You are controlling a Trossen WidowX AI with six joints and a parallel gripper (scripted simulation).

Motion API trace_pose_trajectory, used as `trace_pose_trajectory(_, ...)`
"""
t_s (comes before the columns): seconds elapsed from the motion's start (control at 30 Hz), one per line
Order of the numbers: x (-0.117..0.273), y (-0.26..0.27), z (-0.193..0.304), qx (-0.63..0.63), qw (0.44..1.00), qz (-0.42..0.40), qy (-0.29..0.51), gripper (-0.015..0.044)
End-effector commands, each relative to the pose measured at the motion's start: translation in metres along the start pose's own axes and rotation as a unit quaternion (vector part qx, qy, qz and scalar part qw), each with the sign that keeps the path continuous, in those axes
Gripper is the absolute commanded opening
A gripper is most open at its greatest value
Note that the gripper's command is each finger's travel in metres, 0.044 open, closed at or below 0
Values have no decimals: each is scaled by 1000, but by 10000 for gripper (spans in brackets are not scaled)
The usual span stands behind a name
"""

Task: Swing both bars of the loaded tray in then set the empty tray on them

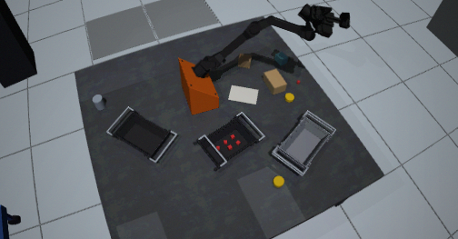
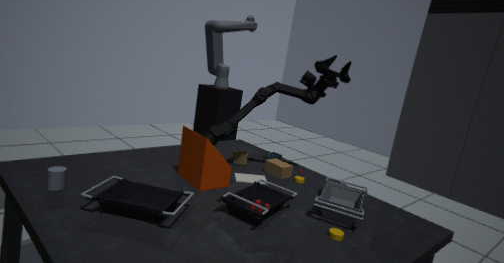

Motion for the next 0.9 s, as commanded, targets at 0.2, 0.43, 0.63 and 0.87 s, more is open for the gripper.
trace_pose_trajectory(0.2,0,0,0,0,1000,0,0,216)
trace_pose_trajectory(0.43,1,-23,-51,262,959,110,26,84)
trace_pose_trajectory(0.63,6,-32,-120,504,830,234,51,84)
trace_pose_trajectory(0.87,19,-17,-206,693,608,380,74,84)
Point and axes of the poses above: the point midway between the two fingers, 35 mm back from their tips, its own x axis back along the fingers, its own y axis across the jaws, z = x × y, the point moved 8 cm from there along x, back along the fingers, and after that the axes turned 11 degrees about -x, right-handed, at the moved point
